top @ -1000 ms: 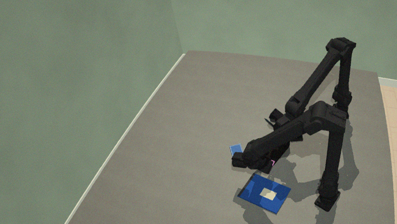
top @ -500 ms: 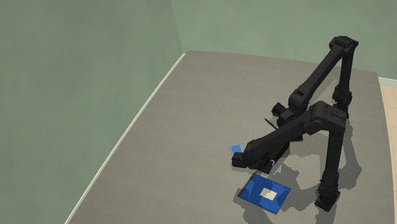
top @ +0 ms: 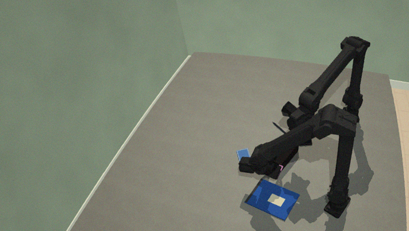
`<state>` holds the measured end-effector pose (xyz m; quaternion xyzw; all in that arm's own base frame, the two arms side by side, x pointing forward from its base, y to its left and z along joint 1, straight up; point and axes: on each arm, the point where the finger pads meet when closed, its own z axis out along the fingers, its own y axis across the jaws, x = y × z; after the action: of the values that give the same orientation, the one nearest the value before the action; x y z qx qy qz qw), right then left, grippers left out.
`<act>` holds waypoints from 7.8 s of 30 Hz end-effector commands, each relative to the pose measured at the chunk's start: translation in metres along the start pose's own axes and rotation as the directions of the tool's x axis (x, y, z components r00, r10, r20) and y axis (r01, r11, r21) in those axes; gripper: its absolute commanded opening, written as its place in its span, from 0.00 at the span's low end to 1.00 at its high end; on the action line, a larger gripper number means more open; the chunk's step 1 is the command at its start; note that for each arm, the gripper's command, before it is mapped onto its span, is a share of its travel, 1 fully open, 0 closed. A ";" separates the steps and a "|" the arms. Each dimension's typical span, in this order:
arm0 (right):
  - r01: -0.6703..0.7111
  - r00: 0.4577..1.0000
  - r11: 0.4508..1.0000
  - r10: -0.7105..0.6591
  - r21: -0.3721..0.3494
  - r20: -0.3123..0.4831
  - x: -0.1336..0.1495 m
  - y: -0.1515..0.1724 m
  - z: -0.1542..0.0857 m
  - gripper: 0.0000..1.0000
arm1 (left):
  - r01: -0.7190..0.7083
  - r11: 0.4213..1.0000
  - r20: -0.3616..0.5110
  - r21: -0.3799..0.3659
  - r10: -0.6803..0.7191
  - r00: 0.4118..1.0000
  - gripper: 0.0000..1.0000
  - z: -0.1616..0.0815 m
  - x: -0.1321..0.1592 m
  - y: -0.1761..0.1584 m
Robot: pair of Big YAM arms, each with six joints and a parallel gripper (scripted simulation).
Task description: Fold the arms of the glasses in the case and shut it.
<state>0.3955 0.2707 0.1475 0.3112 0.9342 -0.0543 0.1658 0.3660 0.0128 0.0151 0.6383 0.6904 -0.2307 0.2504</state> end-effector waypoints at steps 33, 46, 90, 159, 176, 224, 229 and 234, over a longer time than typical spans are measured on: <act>0.205 0.958 0.879 -0.090 -0.431 0.271 -0.170 0.005 -0.062 0.00 | -0.014 0.999 -0.004 -0.035 0.014 1.000 0.57 -0.013 -0.008 0.012; 0.377 0.825 0.794 -0.054 -0.476 0.563 -0.263 -0.032 -0.120 0.00 | -0.014 0.999 -0.004 -0.035 0.014 1.000 0.57 -0.013 -0.008 0.012; 0.571 0.325 0.796 0.006 -0.201 0.946 -0.369 -0.137 -0.248 0.00 | -0.016 1.000 -0.009 -0.024 0.016 1.000 1.00 -0.010 -0.004 0.010; 0.571 0.321 0.797 0.005 -0.198 0.947 -0.366 -0.141 -0.249 0.00 | 0.119 0.909 -0.188 -0.399 -0.209 0.960 1.00 -0.133 -0.046 0.101; 0.571 0.321 0.797 0.005 -0.198 0.947 -0.366 -0.141 -0.249 0.00 | 0.185 0.730 -0.099 -0.659 -0.327 0.940 1.00 -0.180 -0.099 0.147; 0.571 0.321 0.797 0.005 -0.198 0.947 -0.366 -0.141 -0.249 0.00 | 0.692 0.097 0.693 -0.715 -0.034 0.720 1.00 -0.357 -0.323 0.167; 0.571 0.321 0.797 0.005 -0.198 0.947 -0.366 -0.141 -0.249 0.00 | 0.772 0.084 0.776 -0.631 0.069 0.627 1.00 -0.383 -0.354 0.151; 0.571 0.321 0.797 0.005 -0.198 0.947 -0.366 -0.141 -0.249 0.00 | 0.792 0.073 0.795 -0.606 0.018 0.606 1.00 -0.354 -0.334 0.163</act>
<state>0.5193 -0.0008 0.4939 0.0003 0.7059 0.0006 0.7083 0.5213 0.0003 0.4921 0.0014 0.7077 0.0069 0.7064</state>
